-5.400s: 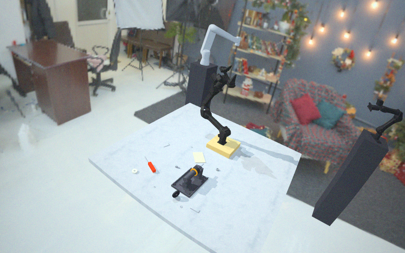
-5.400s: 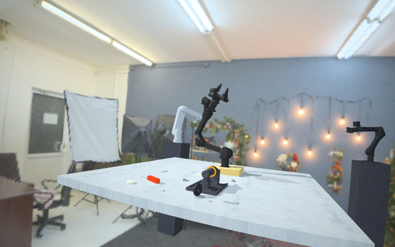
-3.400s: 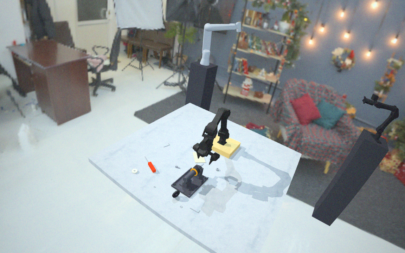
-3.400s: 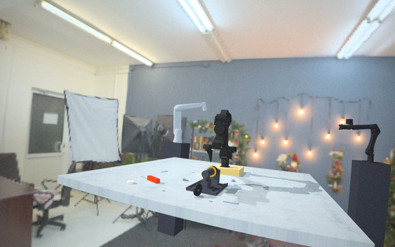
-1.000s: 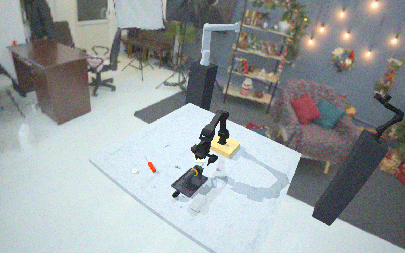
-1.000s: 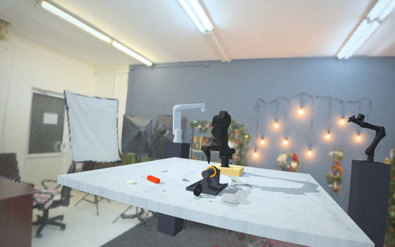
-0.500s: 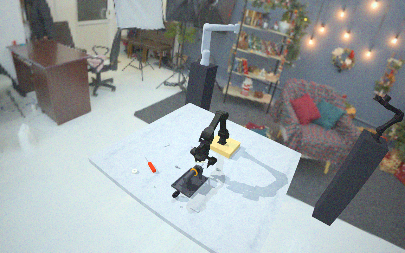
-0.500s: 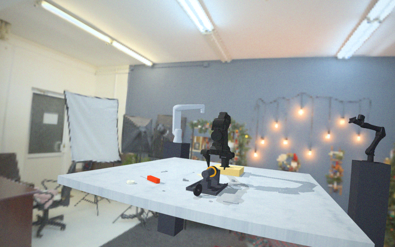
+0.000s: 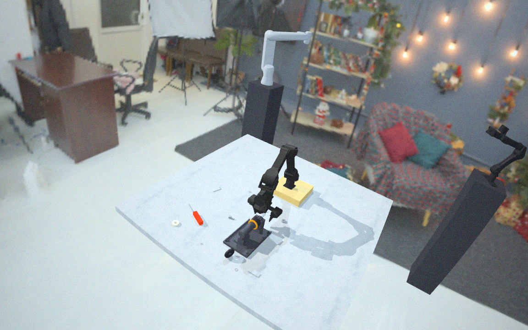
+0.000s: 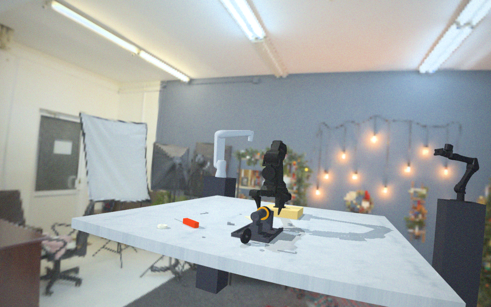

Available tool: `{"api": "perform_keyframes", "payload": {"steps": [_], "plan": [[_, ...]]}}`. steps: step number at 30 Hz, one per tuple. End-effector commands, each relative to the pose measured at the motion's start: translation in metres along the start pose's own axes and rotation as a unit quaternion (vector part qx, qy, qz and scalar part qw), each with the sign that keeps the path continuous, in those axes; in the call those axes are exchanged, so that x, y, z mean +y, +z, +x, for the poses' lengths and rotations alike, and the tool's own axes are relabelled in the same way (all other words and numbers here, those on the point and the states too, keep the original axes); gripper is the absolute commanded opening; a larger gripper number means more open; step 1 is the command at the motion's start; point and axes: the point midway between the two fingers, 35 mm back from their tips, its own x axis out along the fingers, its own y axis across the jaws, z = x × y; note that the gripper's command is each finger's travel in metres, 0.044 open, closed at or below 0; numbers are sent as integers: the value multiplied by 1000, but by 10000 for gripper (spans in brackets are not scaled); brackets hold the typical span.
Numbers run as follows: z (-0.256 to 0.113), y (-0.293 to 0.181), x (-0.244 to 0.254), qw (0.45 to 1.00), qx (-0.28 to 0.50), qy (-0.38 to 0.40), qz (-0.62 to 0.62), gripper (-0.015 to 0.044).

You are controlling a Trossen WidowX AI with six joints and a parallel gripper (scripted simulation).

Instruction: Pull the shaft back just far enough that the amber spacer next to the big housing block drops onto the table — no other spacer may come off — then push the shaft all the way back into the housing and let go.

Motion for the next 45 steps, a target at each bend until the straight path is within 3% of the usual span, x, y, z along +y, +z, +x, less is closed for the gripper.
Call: {"api": "perform_keyframes", "payload": {"steps": [1,29,45], "plan": [[2,-1,0,1000,1,0,-2,440],[2,-1,0,1000,1,0,-2,440],[20,-1,0,1000,1,-1,-2,440]]}}
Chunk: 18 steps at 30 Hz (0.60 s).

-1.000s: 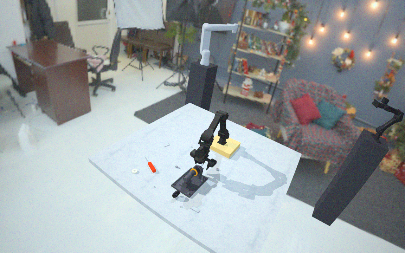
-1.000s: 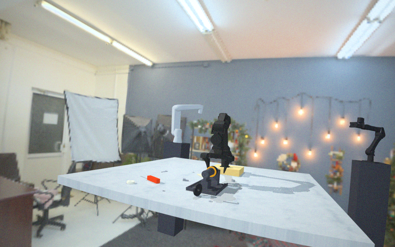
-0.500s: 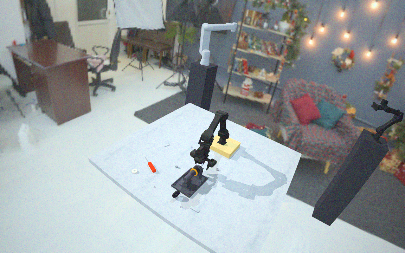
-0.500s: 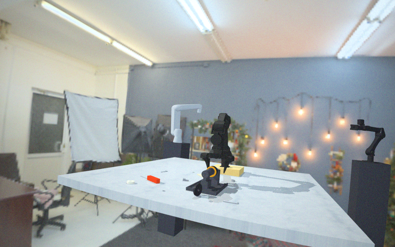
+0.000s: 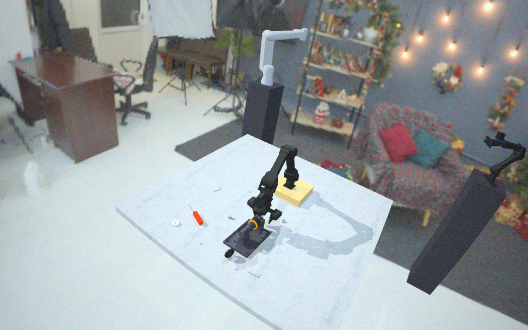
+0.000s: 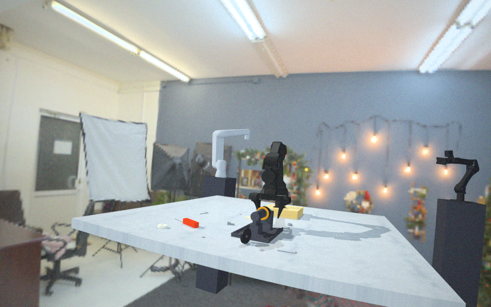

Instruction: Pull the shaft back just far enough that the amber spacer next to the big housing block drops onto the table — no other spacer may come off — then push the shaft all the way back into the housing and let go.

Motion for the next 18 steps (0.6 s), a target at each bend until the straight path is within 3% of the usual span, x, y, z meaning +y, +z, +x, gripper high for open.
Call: {"api": "perform_keyframes", "payload": {"steps": [1,8,18], "plan": [[5,-1,0,1000,3,-1,-2,440],[5,-1,0,1000,3,-1,-2,440],[4,-1,0,1000,3,0,0,177]]}}
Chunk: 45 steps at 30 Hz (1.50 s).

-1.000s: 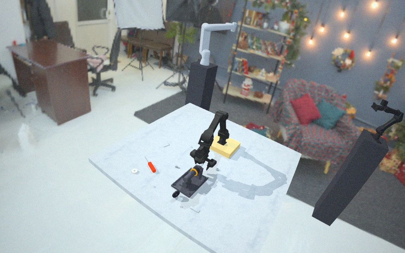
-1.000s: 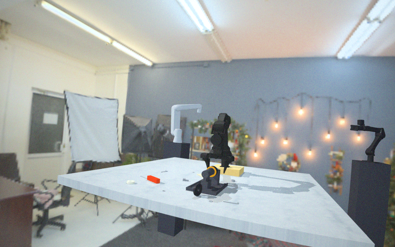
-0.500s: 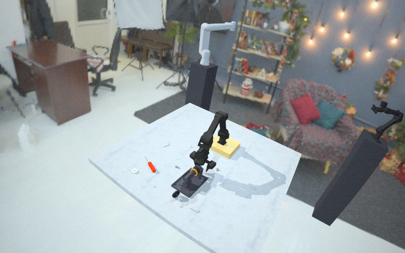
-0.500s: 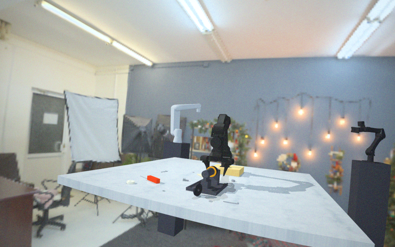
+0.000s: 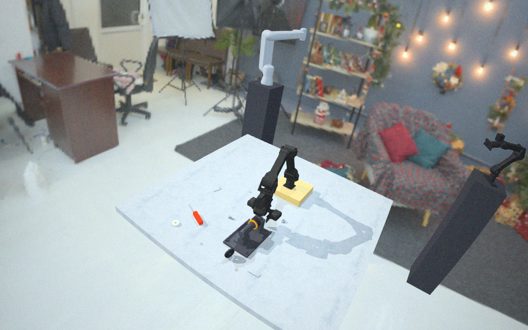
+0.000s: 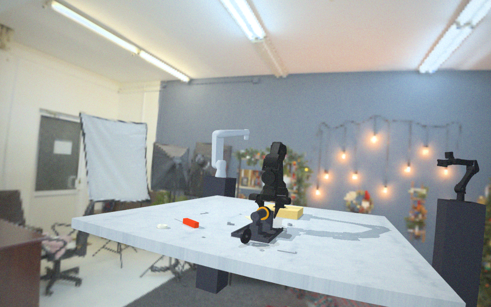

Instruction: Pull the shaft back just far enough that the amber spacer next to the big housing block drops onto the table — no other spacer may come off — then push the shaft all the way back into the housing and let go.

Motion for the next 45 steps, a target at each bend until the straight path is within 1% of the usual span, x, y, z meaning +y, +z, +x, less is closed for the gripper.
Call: {"api": "perform_keyframes", "payload": {"steps": [1,7,45], "plan": [[0,0,0,1000,0,0,0,151],[0,0,0,1000,0,0,0,0],[0,-13,0,1000,1,-1,-2,0]]}}
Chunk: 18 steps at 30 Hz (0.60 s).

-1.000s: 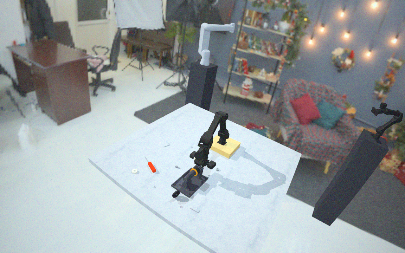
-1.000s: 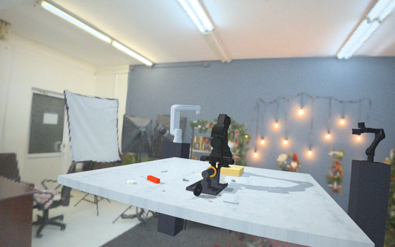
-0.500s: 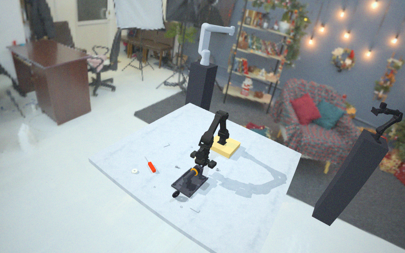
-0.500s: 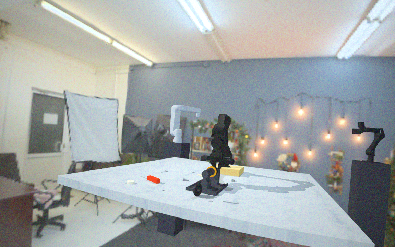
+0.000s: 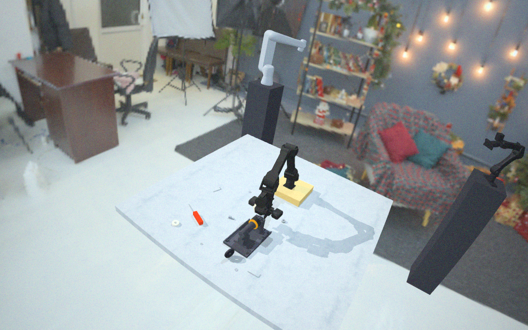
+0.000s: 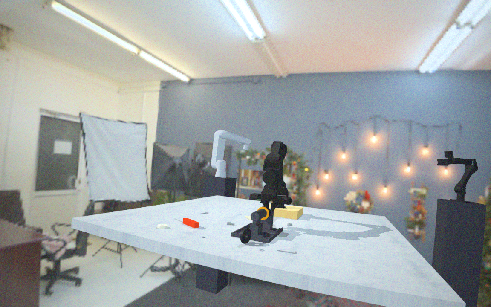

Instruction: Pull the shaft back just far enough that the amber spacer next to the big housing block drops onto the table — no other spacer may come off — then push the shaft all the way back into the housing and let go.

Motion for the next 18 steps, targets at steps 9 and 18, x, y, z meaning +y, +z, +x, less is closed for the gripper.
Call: {"api": "perform_keyframes", "payload": {"steps": [9,18], "plan": [[0,-1,0,1000,1,1,1,0],[0,-2,0,1000,1,1,1,0]]}}
